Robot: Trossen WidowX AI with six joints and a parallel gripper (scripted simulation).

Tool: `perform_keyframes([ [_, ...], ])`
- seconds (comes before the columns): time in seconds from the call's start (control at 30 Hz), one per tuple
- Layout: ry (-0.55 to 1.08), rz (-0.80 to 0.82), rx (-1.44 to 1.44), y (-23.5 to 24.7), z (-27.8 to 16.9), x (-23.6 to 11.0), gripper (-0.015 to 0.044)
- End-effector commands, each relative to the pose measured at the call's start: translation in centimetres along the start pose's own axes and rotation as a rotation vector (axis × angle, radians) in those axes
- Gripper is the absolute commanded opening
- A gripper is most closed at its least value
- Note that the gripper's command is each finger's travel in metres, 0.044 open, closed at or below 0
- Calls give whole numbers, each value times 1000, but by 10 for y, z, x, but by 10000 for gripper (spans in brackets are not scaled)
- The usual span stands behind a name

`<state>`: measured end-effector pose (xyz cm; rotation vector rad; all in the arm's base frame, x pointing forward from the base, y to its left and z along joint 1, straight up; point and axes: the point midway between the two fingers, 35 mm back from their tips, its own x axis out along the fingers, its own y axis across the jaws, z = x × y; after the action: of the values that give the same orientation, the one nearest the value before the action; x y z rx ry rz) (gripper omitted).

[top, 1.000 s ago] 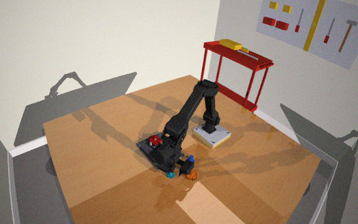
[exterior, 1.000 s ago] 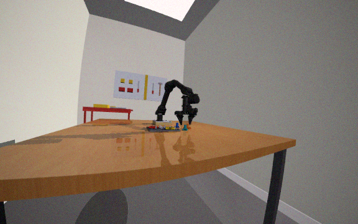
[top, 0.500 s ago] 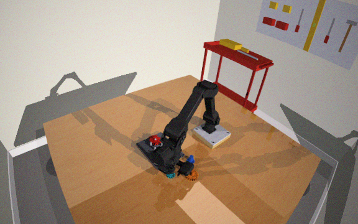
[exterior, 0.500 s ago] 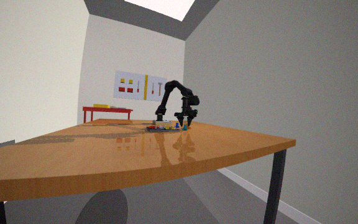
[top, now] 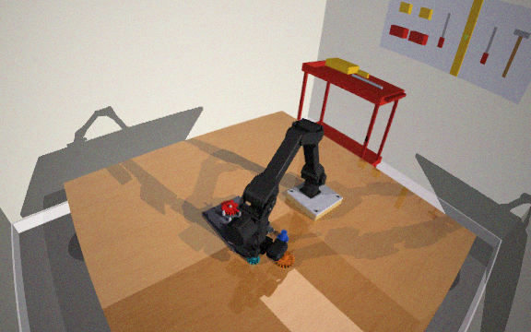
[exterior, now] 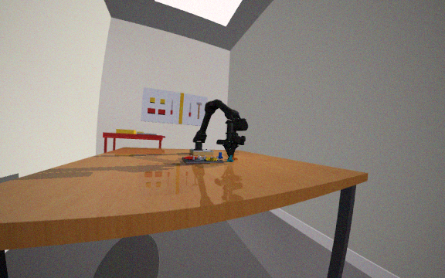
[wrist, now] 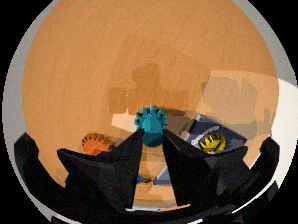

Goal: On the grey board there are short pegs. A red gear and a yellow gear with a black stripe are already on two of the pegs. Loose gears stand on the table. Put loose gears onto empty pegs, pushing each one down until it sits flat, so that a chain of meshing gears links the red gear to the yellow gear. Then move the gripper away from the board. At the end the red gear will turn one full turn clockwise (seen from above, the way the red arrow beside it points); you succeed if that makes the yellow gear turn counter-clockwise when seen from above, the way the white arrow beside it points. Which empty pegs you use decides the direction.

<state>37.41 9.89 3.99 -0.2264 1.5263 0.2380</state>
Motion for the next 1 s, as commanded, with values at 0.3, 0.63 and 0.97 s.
perform_keyframes([
  [0.3,0,-2,-5,0,2,-6,0],
  [0.63,0,-2,-5,2,6,-27,0],
  [0.97,-7,2,-14,5,9,-50,0],
])
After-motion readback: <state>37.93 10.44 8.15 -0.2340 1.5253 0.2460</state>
